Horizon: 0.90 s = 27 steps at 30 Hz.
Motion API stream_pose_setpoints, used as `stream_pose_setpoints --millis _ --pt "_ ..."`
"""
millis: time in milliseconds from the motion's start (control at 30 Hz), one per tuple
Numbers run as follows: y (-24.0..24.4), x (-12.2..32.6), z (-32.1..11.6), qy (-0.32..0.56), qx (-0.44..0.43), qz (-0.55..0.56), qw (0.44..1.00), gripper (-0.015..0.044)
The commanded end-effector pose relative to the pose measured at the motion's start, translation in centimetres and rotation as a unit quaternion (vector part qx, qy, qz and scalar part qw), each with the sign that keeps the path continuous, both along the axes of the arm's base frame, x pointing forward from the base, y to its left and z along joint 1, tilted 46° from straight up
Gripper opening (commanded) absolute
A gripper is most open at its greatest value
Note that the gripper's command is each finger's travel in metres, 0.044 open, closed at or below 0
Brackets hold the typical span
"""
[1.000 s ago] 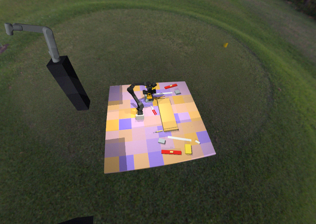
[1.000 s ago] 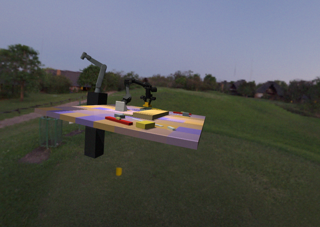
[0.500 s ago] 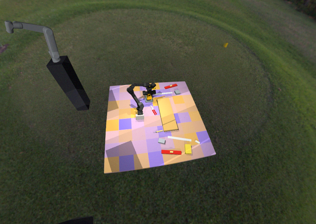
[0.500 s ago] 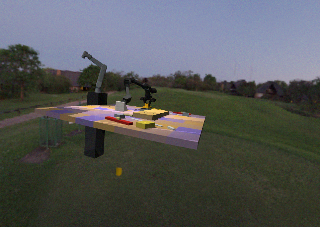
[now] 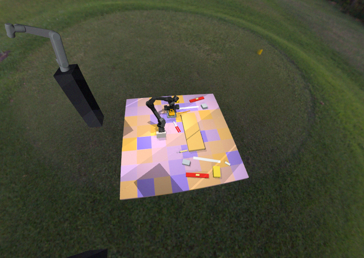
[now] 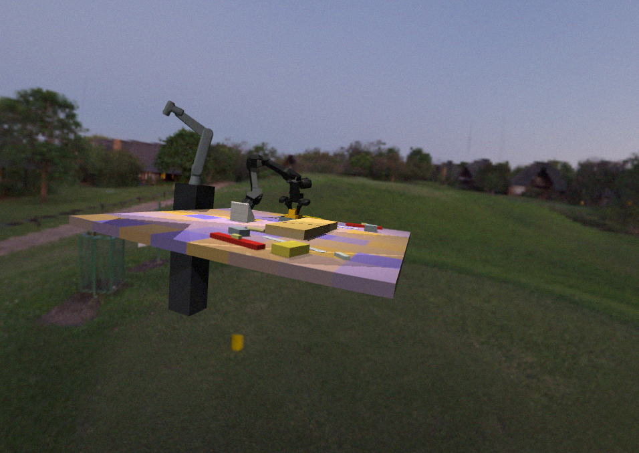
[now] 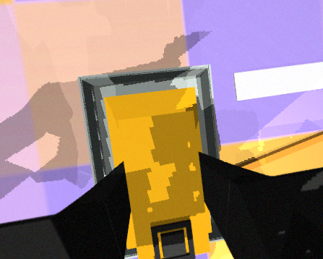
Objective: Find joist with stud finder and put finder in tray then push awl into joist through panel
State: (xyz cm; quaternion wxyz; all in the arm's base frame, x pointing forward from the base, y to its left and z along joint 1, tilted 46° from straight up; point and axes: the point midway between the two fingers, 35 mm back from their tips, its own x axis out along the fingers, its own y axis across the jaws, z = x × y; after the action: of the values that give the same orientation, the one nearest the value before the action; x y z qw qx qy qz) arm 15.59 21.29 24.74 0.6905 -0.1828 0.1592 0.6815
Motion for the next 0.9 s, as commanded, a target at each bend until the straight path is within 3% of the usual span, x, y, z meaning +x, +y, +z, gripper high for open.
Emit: stream_pose_setpoints --millis 0,300,867 --pt "0.5 0.0 -0.5 0.002 0.001 -0.002 1.000 0.0000" --pt "0.9 -0.1 -0.9 0.003 0.003 -0.003 1.000 0.0000" --pt "-1.2 0.3 0.6 0.000 -0.012 0.003 1.000 0.0440"
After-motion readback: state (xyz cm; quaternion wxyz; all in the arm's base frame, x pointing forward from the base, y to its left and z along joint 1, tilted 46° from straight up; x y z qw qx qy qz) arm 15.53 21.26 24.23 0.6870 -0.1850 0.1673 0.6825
